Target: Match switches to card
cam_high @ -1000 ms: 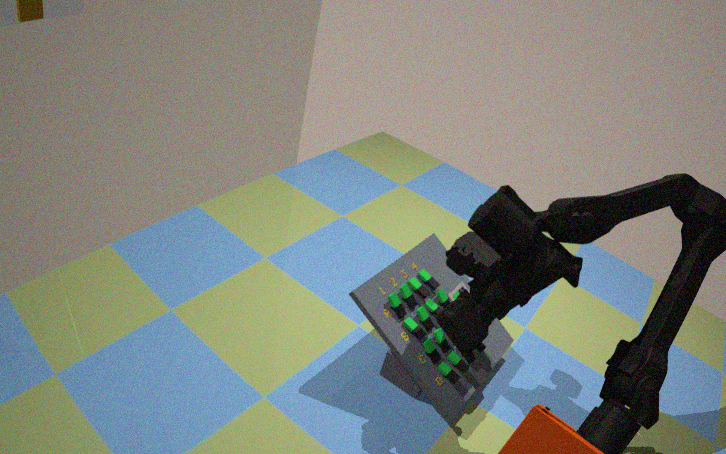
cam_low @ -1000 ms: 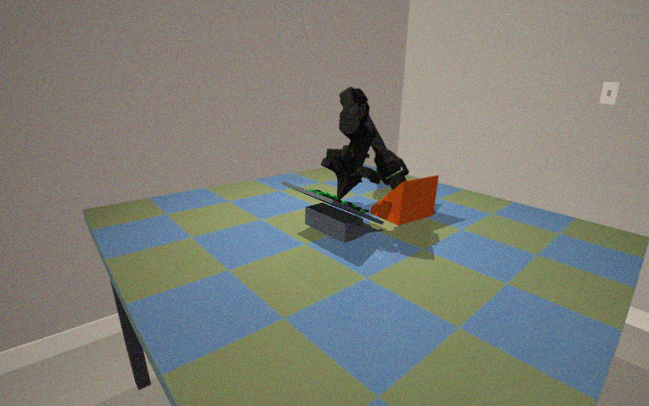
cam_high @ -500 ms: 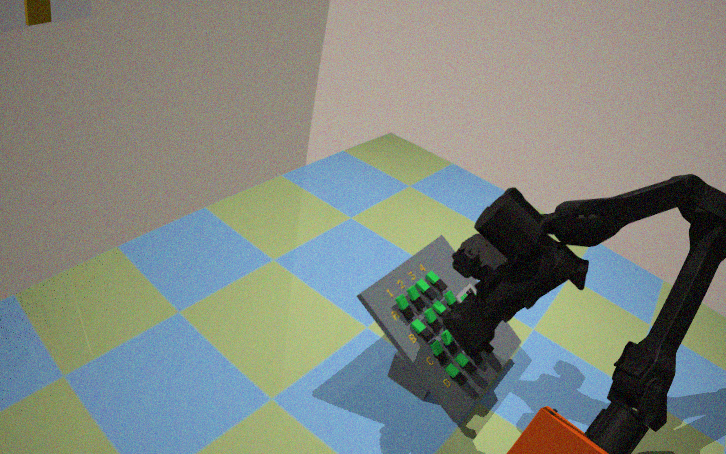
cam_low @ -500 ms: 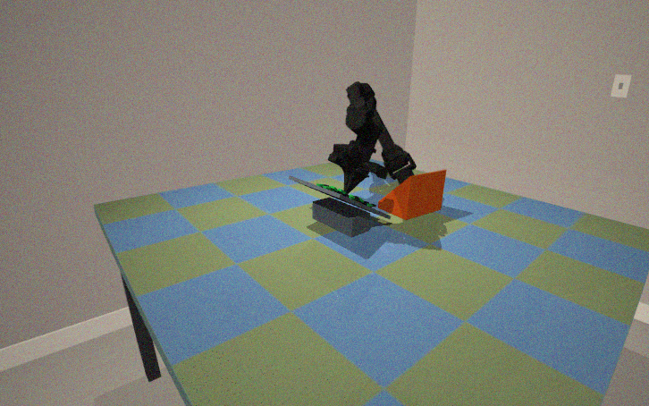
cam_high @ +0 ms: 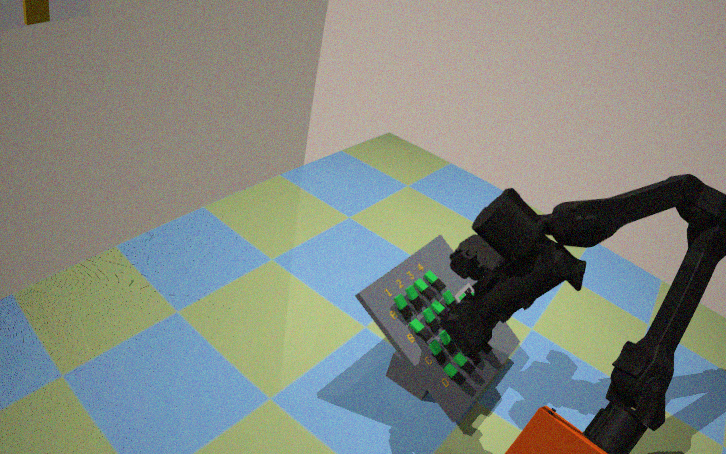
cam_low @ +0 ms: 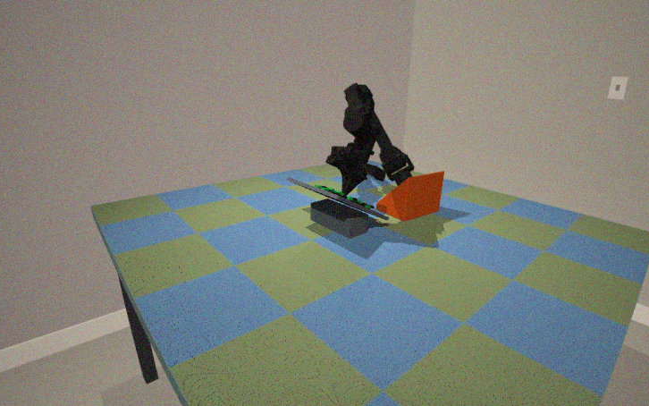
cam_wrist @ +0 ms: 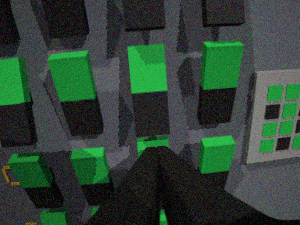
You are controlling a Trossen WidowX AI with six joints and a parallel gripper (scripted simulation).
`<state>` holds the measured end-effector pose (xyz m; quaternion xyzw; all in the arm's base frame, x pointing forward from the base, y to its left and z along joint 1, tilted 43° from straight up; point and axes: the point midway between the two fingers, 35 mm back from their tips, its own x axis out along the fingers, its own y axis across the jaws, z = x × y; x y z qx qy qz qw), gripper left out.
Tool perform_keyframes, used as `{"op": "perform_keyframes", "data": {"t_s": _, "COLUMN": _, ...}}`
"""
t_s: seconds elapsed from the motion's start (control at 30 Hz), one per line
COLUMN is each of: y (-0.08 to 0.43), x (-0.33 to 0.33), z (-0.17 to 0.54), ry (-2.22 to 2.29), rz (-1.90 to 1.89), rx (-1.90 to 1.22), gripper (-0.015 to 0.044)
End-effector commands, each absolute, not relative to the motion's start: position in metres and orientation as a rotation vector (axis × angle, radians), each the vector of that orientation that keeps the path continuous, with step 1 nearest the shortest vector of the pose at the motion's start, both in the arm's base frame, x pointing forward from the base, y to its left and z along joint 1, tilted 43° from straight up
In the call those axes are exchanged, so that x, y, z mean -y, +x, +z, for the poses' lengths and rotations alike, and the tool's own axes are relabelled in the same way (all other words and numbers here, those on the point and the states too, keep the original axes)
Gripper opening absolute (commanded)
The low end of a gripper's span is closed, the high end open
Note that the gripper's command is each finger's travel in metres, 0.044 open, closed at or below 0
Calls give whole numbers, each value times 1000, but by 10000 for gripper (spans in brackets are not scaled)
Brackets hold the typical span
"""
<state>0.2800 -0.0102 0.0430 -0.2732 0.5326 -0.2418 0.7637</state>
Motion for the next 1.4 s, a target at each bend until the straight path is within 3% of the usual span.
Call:
{"op": "perform_keyframes", "data": {"t_s": 0.0, "y": 278, "x": 4, "z": 48, "ry": -593, "rz": -523, "rx": -1157, "gripper": 0}}
{"op": "perform_keyframes", "data": {"t_s": 0.27, "y": 256, "x": -33, "z": 85, "ry": -601, "rz": -508, "rx": -1145, "gripper": 0}}
{"op": "perform_keyframes", "data": {"t_s": 0.53, "y": 204, "x": -63, "z": 30, "ry": -598, "rz": -506, "rx": -1147, "gripper": 0}}
{"op": "perform_keyframes", "data": {"t_s": 1.37, "y": 222, "x": -27, "z": -6, "ry": -604, "rz": -498, "rx": -1120, "gripper": 0}}
